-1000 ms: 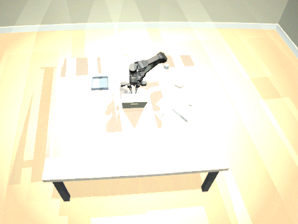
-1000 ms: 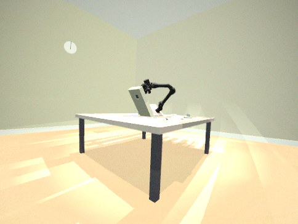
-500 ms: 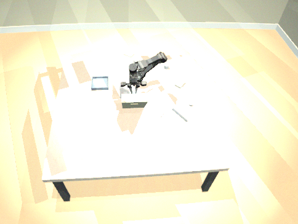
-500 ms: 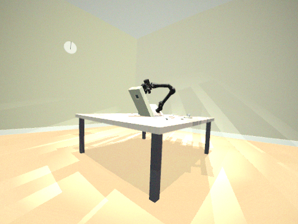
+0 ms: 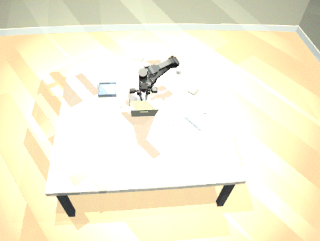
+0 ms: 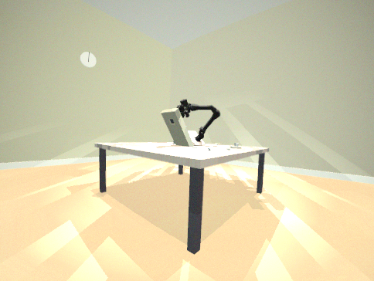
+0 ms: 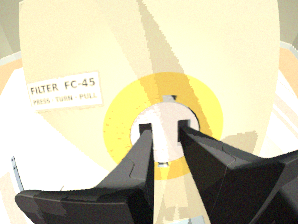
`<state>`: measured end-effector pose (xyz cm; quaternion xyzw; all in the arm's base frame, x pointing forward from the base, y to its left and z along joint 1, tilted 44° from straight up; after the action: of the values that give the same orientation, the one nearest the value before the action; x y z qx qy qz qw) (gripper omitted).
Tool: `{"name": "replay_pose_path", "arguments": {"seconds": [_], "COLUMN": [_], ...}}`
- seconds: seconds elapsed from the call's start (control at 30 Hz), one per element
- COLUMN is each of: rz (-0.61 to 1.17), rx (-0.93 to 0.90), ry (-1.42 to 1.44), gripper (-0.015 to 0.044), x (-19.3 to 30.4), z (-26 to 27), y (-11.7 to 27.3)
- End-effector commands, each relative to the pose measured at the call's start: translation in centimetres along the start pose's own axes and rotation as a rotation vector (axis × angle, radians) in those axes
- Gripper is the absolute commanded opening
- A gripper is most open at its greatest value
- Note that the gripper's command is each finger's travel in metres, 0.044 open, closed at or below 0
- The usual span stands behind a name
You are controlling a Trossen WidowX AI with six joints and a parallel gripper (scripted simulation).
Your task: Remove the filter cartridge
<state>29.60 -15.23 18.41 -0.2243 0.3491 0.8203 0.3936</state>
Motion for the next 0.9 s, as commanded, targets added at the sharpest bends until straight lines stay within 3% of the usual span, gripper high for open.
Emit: {"name": "replay_pose_path", "arguments": {"seconds": [0.0,0.87], "rz": [0.001,0.001], "rx": [0.003,0.002], "ry": [-0.005,-0.005], "gripper": [0.009,0.009], "x": [0.1,0.1], "z": [0.0,0.0], "y": [-0.1,-1.4]}}
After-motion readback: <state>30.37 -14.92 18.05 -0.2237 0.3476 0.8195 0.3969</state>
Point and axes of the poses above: the point midway between the two fingers, 35 mm back from their tips, its own y axis back along the fingers, its own z axis across the jaws, x = y × z, the point moved 5 cm from there along y, back along the fingers, and after that the axes turned 1 degree about y, right-handed, at the moved point
